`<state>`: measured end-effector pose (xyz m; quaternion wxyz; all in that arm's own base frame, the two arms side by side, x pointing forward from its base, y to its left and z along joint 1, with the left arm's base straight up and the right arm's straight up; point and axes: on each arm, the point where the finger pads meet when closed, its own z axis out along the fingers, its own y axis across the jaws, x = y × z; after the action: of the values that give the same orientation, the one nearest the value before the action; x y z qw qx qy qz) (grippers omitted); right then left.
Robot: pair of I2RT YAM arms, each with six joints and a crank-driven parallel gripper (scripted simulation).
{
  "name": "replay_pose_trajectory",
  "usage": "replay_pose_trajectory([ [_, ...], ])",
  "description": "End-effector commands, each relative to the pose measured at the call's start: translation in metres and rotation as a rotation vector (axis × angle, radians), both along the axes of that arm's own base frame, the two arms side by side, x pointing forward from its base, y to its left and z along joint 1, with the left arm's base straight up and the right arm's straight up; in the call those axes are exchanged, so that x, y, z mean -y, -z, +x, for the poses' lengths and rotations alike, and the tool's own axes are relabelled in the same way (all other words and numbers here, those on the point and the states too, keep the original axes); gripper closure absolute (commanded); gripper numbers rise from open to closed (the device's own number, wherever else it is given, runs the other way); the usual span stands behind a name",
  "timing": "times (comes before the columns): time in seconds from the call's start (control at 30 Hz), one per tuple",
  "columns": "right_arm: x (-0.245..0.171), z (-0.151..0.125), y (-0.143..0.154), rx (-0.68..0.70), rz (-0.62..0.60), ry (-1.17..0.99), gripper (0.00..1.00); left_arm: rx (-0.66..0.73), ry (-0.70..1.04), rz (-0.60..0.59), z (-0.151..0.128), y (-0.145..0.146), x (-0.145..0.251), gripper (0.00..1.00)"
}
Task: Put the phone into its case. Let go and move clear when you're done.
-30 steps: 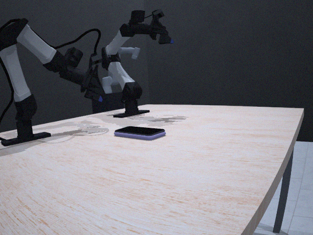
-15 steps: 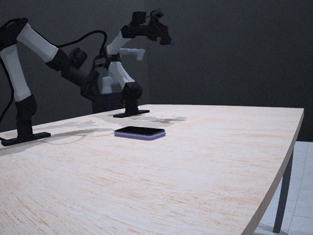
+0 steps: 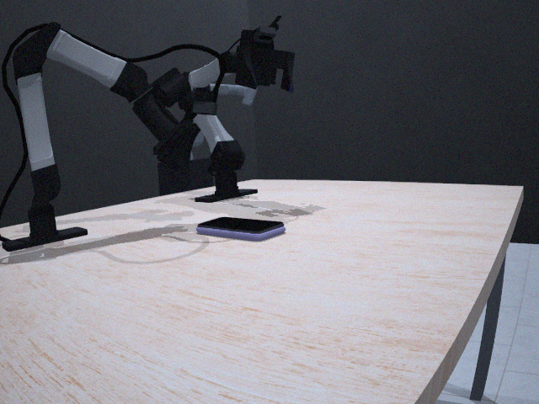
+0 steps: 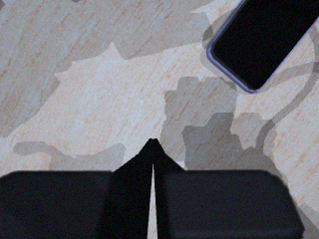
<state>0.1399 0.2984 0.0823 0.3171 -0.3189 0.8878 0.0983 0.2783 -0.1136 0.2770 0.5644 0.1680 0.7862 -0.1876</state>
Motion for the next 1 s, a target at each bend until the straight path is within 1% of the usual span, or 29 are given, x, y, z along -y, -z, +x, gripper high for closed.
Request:
replay_pose_trajectory([
  [0.0, 0.006, 0.006, 0.002, -0.189, -0.056, 0.111, 1.00, 0.098, 0.298, 0.004, -0.002, -0.004, 0.032, 0.00],
  [0.1, 0.012, 0.021, 0.005, -0.293, -0.094, 0.214, 1.00, 0.127, 0.428, 0.011, -0.008, 0.004, 0.045, 0.00],
  [0.17, 0.012, 0.021, 0.005, -0.293, -0.094, 0.214, 1.00, 0.127, 0.428, 0.011, -0.008, 0.004, 0.045, 0.00],
  [0.2, 0.016, 0.025, 0.007, -0.336, -0.112, 0.251, 1.00, 0.149, 0.479, 0.012, -0.011, 0.004, 0.050, 0.00],
  [0.3, 0.021, 0.044, 0.010, -0.443, -0.151, 0.364, 1.00, 0.174, 0.597, 0.008, -0.019, 0.014, 0.060, 0.00],
  [0.43, 0.025, 0.068, 0.014, -0.541, -0.183, 0.478, 1.00, 0.187, 0.679, -0.001, -0.025, 0.024, 0.066, 0.00],
  [0.57, 0.028, 0.087, 0.017, -0.608, -0.202, 0.557, 1.00, 0.185, 0.704, -0.006, -0.027, 0.029, 0.068, 0.00],
  [0.67, 0.029, 0.097, 0.024, -0.647, -0.221, 0.599, 1.00, 0.151, 0.686, -0.011, -0.026, 0.035, 0.066, 0.00],
  [0.73, 0.029, 0.097, 0.024, -0.647, -0.221, 0.599, 1.00, 0.151, 0.686, -0.011, -0.026, 0.035, 0.066, 0.00],
  [0.87, 0.029, 0.110, 0.028, -0.672, -0.224, 0.636, 1.00, 0.147, 0.684, -0.011, -0.026, 0.036, 0.066, 0.00],
  [0.97, 0.028, 0.117, 0.029, -0.663, -0.214, 0.642, 1.00, 0.152, 0.684, -0.010, -0.025, 0.034, 0.066, 0.00],
])
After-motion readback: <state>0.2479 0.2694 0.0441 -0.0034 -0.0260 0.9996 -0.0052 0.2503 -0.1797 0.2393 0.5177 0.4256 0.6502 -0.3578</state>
